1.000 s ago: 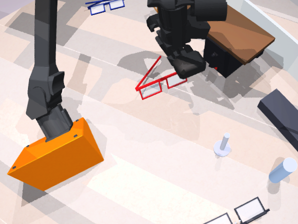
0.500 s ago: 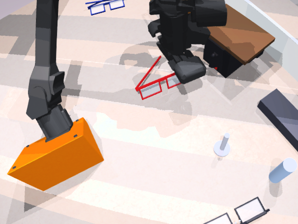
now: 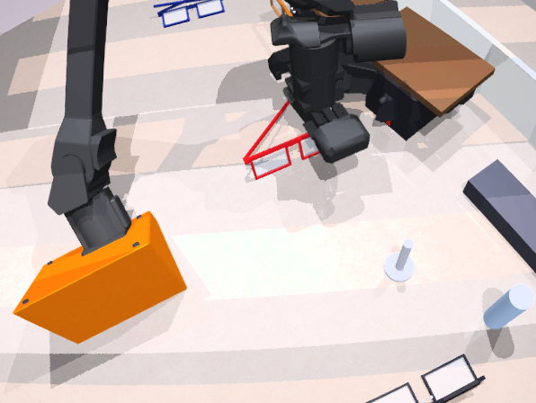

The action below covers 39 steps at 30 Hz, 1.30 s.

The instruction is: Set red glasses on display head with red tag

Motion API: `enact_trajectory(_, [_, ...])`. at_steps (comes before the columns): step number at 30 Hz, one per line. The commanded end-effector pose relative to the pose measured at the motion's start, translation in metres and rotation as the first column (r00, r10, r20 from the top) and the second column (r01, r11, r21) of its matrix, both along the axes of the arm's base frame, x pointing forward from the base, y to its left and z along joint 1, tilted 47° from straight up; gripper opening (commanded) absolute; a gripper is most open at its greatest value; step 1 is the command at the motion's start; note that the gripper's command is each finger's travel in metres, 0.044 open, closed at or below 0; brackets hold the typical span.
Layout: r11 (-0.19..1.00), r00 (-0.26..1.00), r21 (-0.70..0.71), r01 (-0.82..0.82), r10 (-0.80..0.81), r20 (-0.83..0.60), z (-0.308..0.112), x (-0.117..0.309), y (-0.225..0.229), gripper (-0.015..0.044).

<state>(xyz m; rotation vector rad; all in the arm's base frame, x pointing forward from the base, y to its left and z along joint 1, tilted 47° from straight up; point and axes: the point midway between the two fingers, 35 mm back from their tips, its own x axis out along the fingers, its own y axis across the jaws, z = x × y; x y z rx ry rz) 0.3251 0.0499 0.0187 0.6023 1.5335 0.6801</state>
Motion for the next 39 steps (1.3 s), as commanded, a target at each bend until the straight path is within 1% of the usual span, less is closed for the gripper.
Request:
enact_trajectory(1, [1.000, 1.000, 0.003, 0.005, -0.005, -0.002, -0.004, -0.001, 0.004, 0.0120])
enact_trajectory(9, [1.000, 1.000, 0.005, 0.005, -0.005, -0.002, -0.012, -0.003, 0.012, 0.0120])
enact_trajectory(18, [1.000, 1.000, 0.005, 0.005, -0.005, -0.002, -0.009, -0.003, 0.016, 0.0120])
enact_trajectory(36, [1.000, 1.000, 0.003, 0.002, -0.002, -0.006, -0.011, -0.004, 0.014, 0.0000])
enact_trajectory(39, [1.000, 1.000, 0.003, 0.002, -0.002, -0.006, -0.011, -0.004, 0.014, 0.0000])
